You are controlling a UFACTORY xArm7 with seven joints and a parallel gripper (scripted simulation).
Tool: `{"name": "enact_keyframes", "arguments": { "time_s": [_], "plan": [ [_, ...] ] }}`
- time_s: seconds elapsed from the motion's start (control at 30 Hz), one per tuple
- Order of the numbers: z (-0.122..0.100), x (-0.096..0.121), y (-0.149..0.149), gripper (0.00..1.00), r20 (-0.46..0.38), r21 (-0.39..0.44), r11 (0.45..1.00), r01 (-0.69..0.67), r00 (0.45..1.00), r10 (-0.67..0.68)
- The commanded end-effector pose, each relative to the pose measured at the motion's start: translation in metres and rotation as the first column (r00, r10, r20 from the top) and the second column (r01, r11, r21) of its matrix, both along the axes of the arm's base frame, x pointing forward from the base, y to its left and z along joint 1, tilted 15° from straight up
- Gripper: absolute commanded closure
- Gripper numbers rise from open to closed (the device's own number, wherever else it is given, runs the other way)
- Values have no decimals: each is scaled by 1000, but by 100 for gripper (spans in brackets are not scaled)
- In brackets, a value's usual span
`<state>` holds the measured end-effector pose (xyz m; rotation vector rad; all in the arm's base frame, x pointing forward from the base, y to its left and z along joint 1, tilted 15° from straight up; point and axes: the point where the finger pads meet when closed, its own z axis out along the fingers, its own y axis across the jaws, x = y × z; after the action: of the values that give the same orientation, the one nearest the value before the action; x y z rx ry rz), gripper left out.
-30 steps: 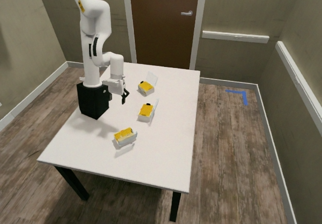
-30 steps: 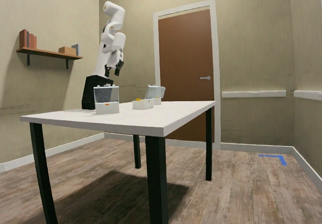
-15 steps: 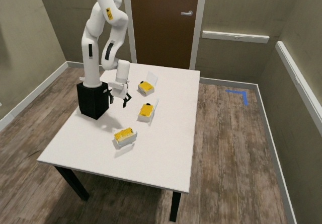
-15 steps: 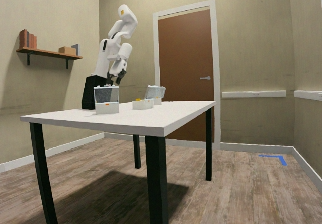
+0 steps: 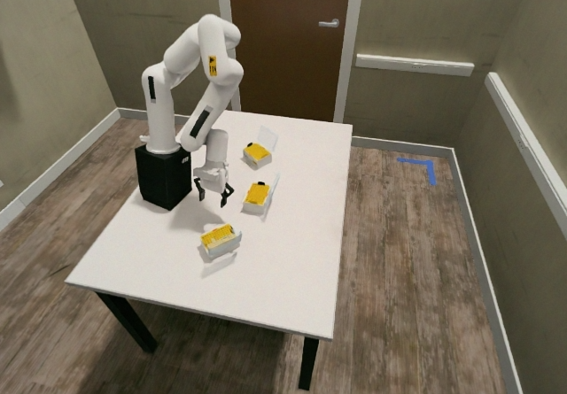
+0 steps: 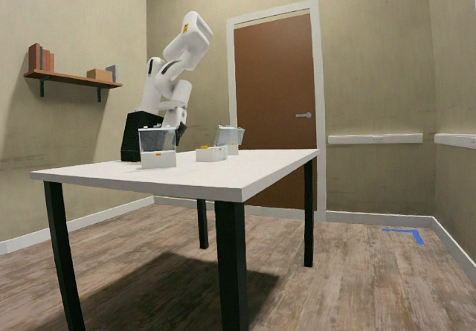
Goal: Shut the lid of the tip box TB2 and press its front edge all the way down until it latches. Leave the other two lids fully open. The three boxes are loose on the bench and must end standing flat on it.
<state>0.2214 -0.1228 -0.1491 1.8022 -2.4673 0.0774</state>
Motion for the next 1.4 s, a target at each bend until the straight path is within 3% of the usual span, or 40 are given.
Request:
{"name": "enact_keyframes", "arguments": {
  "time_s": [0.0, 0.07, 1.37],
  "plan": [
    [-33, 8, -6, 0, 75, 79, 997, -12, 997, 6],
    [-43, 9, -3, 0, 75, 79, 997, -12, 997, 6],
    [-43, 9, -3, 0, 75, 79, 997, -12, 997, 6]
  ]
}}
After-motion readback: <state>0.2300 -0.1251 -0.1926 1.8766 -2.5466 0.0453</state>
